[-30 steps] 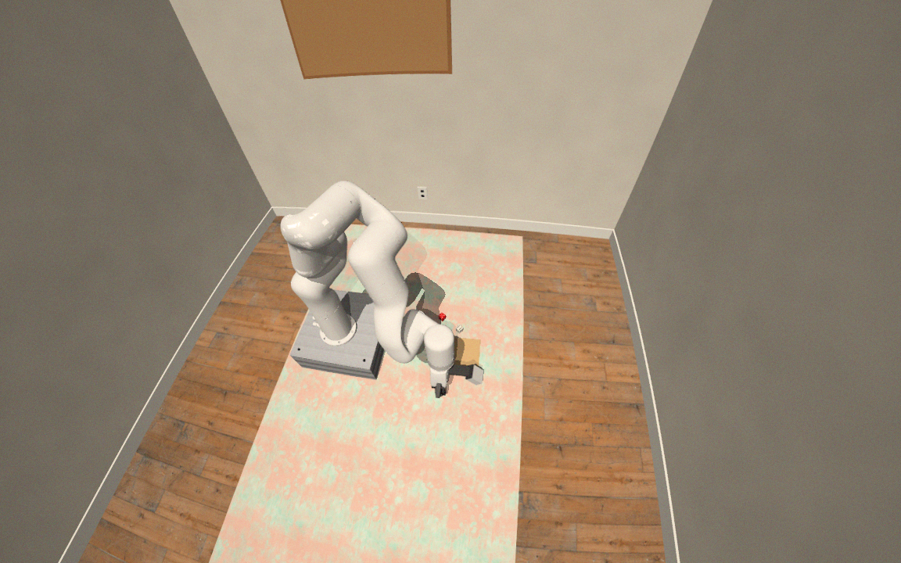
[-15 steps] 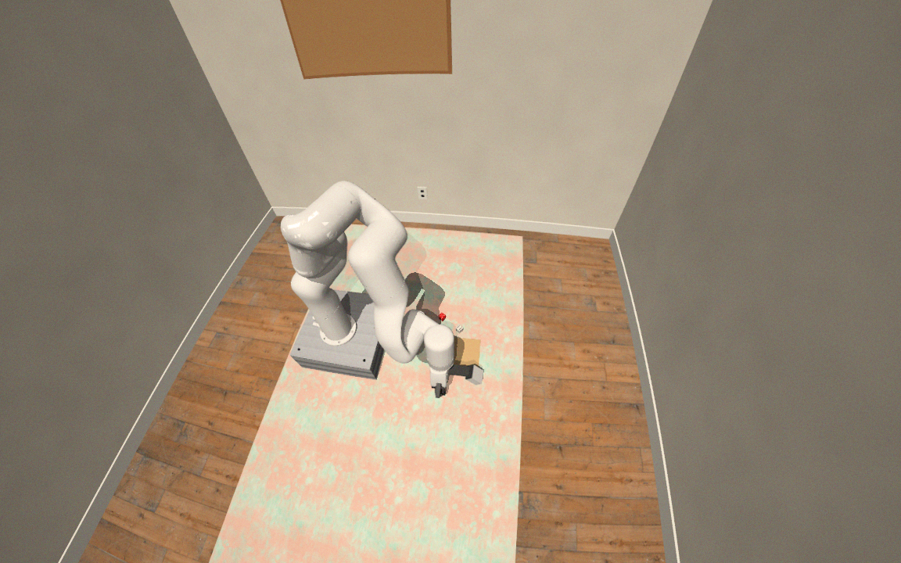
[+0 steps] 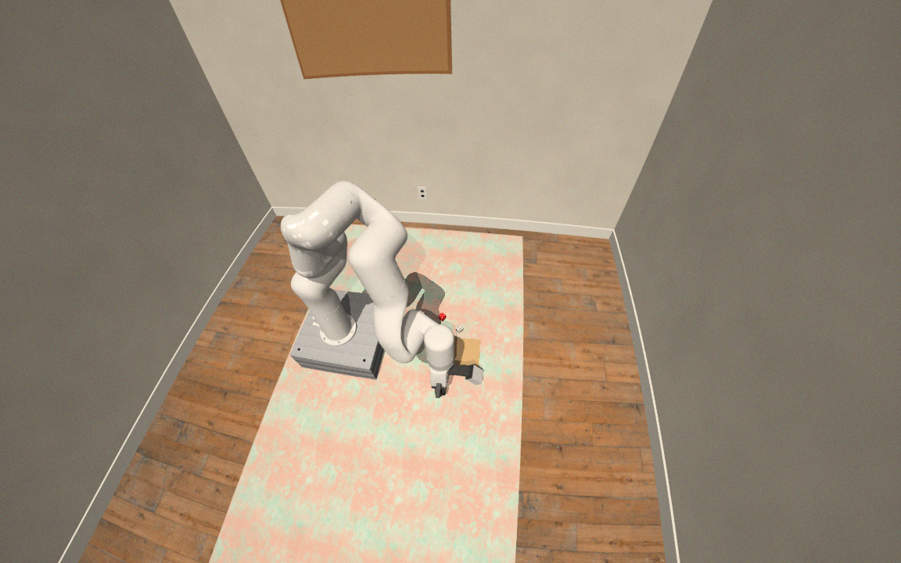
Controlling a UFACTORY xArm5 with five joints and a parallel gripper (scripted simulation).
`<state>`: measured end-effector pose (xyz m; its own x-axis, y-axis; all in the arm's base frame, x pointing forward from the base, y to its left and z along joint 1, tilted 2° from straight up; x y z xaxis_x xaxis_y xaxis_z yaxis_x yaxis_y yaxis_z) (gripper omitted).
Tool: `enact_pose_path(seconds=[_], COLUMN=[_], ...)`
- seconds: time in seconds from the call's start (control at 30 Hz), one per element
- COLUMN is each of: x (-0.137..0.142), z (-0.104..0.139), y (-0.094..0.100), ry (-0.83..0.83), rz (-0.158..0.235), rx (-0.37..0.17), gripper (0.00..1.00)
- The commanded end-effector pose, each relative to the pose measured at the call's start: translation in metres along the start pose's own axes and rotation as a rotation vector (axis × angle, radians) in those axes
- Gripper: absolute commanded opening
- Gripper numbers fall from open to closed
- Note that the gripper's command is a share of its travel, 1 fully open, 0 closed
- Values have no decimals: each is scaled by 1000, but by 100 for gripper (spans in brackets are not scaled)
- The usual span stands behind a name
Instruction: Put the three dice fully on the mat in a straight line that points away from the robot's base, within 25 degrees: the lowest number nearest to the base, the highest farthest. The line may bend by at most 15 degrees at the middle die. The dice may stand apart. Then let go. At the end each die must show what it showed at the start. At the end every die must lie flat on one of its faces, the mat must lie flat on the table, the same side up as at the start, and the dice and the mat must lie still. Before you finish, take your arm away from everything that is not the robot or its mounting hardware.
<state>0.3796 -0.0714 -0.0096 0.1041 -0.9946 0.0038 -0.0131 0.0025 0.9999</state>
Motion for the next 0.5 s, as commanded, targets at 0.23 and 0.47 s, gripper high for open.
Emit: enact_pose_path(seconds=[0.23,0.47], x=[-3,-29], z=[-2,-9], y=[1,2], ry=[0,0], rz=[1,0], rx=[3,5], gripper=[100,100])
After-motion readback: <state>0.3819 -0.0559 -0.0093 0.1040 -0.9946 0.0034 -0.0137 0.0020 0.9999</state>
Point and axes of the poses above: the point where the finger pads meet when closed, its own y axis back along the fingers, its own x axis across the jaws, z = x × y, the point moved 3 cm from there along y, back along the fingers, and after that the axes turned 1 degree about y, right-handed, at the moved point
